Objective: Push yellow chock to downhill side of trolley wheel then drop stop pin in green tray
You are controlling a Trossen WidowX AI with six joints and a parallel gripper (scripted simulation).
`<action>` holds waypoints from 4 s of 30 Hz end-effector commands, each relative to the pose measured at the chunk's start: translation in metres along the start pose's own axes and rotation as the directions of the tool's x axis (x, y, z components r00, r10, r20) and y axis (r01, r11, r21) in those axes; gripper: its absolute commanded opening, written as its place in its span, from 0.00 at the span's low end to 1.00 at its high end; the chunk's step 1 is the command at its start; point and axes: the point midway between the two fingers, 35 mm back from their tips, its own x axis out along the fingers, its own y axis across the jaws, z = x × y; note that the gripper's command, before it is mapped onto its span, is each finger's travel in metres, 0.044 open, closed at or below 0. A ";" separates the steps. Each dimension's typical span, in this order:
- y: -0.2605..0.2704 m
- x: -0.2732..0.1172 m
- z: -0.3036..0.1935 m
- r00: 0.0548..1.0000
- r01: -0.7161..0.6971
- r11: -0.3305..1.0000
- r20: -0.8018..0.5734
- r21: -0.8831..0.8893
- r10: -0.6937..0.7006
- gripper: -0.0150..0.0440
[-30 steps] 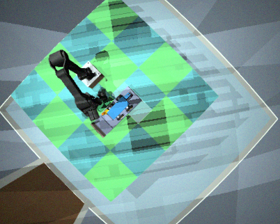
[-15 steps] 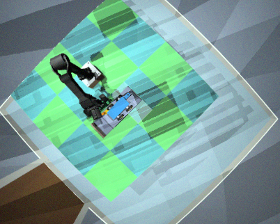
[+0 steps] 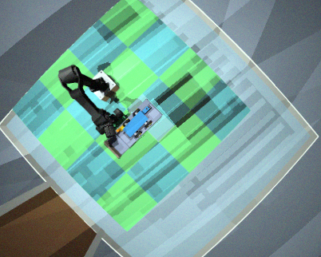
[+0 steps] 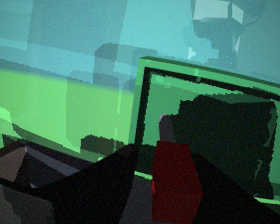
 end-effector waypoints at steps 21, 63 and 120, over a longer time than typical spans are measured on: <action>-0.016 0.003 -0.001 1.000 -0.001 1.000 0.002 0.000 0.001 0.58; -0.039 0.012 -0.002 1.000 0.001 1.000 0.003 0.000 -0.001 0.58; -0.037 -0.052 0.002 1.000 0.001 1.000 0.002 0.000 -0.001 1.00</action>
